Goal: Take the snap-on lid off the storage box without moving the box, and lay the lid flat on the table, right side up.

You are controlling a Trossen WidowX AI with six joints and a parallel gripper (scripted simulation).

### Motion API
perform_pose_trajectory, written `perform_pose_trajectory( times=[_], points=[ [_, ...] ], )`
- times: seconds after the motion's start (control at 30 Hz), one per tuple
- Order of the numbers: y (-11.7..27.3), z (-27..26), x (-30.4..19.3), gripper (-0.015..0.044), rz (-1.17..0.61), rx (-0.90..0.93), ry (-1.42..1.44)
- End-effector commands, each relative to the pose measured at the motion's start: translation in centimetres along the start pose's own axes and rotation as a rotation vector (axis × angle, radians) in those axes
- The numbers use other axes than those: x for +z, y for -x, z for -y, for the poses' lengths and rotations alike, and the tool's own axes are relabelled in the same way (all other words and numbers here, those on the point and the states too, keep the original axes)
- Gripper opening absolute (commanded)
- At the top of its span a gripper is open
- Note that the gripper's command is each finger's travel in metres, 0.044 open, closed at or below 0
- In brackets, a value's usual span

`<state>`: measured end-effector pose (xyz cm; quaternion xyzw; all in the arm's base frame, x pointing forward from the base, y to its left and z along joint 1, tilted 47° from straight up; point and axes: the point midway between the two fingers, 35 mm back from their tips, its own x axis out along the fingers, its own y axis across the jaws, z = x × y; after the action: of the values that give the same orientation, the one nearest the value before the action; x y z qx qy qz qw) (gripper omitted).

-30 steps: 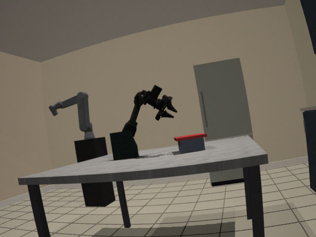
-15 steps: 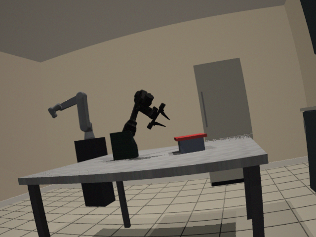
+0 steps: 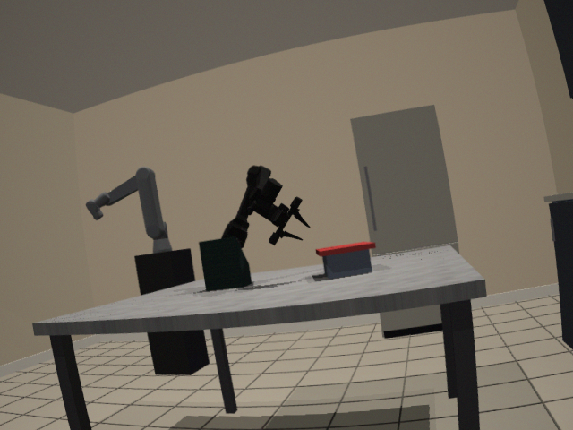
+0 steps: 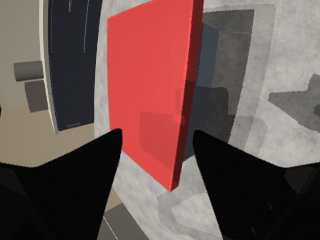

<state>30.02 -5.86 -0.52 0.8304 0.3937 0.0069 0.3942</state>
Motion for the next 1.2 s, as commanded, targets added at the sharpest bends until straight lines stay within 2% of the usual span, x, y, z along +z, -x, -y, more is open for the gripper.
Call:
perform_pose_trajectory(
  times=[0.0, 0.33, 1.17],
  points=[
    [-1.6, 2.5, -0.7, 0.0235, 0.000, 0.000, -0.019],
    [-1.9, 2.5, -0.6, 0.0235, 0.001, -0.003, -0.017],
    [-5.9, 2.5, -0.3, 0.0235, 0.009, -0.016, -0.014]
  ],
)
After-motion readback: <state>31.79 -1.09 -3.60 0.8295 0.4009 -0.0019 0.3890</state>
